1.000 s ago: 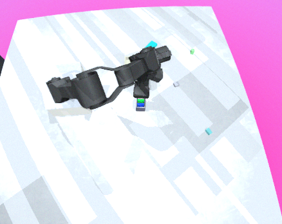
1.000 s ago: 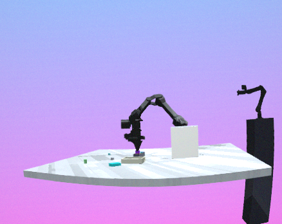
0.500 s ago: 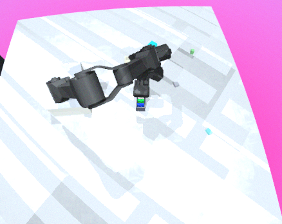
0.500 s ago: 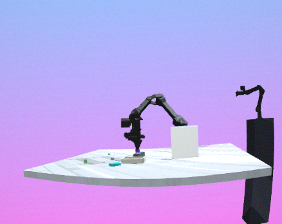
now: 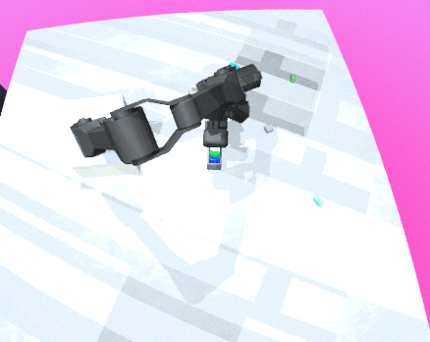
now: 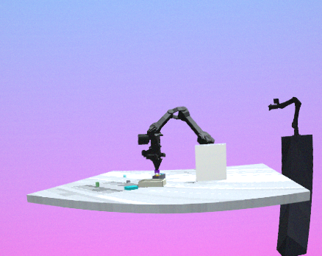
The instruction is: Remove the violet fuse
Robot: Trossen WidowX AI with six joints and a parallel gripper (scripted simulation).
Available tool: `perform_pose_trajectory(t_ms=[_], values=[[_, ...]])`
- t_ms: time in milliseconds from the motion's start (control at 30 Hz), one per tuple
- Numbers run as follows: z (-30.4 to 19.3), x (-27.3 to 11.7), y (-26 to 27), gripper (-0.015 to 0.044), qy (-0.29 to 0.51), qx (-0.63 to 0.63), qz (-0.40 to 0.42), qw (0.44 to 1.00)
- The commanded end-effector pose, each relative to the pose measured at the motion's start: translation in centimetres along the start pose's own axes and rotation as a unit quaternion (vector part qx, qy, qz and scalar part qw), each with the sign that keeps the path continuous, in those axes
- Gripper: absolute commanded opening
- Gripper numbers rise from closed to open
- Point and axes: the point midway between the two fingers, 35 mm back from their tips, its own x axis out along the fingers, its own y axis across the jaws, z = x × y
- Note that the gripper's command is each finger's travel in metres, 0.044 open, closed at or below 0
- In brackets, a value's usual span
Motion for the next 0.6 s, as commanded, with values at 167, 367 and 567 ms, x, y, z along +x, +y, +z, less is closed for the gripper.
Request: perform_pose_trajectory(t_ms=[167,367,567], values=[[0.0,-0.9,0.1,0.0000,0.001,0.003,0.002,1.000],[0.0,-1.9,0.1,0.0000,0.002,0.003,0.002,1.000],[0.0,-2.5,0.0,0.0000,0.002,0.003,0.002,1.000]])
